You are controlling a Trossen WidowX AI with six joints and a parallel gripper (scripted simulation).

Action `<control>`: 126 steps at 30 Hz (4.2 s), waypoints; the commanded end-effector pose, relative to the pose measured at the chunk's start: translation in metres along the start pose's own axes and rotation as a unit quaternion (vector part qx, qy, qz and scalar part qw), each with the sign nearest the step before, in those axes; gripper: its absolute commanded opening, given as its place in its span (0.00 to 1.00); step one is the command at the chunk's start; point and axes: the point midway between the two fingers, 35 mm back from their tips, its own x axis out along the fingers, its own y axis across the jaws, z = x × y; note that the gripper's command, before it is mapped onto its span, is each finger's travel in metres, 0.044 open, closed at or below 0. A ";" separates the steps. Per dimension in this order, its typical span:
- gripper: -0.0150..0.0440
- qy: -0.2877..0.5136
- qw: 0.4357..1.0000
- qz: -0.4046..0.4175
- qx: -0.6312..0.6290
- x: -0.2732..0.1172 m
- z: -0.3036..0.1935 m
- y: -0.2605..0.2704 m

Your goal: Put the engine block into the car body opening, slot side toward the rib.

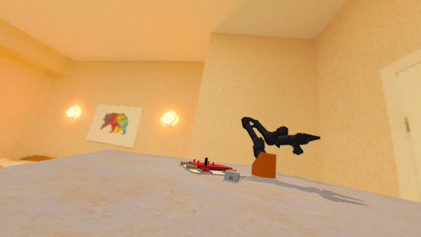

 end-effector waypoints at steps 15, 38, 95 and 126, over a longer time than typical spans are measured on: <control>1.00 0.013 0.979 0.098 0.177 0.024 -0.019 0.039; 1.00 0.073 0.865 0.229 0.441 0.043 -0.044 0.109; 1.00 0.420 0.158 0.388 0.805 -0.021 -0.073 0.332; 1.00 0.615 -0.298 0.297 0.666 -0.108 -0.051 0.411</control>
